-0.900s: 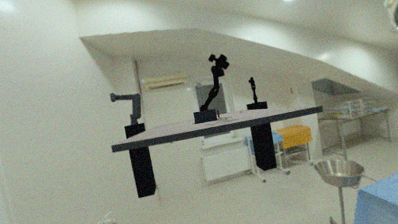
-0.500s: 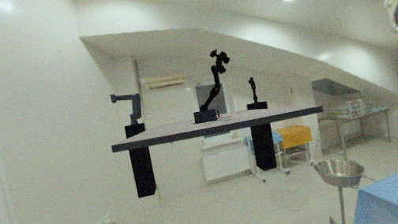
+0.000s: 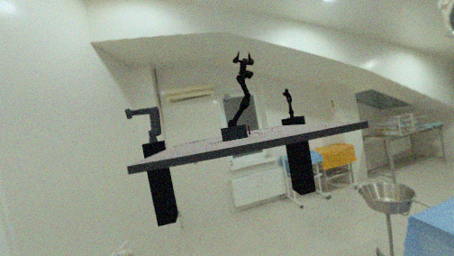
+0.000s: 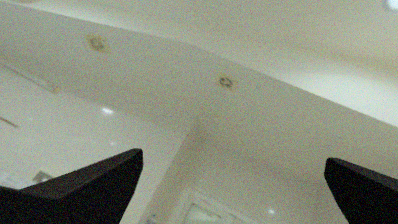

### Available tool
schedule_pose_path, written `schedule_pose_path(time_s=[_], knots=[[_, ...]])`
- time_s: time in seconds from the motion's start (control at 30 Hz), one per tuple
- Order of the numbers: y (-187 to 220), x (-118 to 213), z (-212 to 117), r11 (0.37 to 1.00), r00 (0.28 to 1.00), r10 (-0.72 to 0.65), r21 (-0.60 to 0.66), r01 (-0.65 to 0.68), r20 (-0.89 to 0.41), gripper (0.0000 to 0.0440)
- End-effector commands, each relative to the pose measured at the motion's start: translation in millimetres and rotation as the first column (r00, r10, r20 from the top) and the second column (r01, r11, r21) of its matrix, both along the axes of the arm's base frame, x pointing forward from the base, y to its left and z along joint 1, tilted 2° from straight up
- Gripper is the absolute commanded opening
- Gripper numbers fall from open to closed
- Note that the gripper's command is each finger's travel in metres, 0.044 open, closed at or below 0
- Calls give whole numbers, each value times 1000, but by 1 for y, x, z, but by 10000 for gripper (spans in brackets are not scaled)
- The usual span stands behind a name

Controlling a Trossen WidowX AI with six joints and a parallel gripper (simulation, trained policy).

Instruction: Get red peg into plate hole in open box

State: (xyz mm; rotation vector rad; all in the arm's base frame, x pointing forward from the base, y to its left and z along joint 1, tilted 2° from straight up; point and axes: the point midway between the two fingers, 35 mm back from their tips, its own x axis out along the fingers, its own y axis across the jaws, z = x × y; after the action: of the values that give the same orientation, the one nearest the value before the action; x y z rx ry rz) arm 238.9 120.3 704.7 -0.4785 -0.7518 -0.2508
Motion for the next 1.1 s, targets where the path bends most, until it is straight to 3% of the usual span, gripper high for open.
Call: schedule_pose_path(time_s=[0.0,0.27,0.53,0.8,1.07], knots=[[-16,-35,17,999,995,27,40,-32,100,440],[-68,-117,44,981,941,63,154,-120,334,440],[-139,-186,49,935,846,32,284,-214,532,440],[-223,-235,30,850,742,-75,432,-302,666,440],[-311,-254,-12,711,665,-230,589,-384,710,440]])
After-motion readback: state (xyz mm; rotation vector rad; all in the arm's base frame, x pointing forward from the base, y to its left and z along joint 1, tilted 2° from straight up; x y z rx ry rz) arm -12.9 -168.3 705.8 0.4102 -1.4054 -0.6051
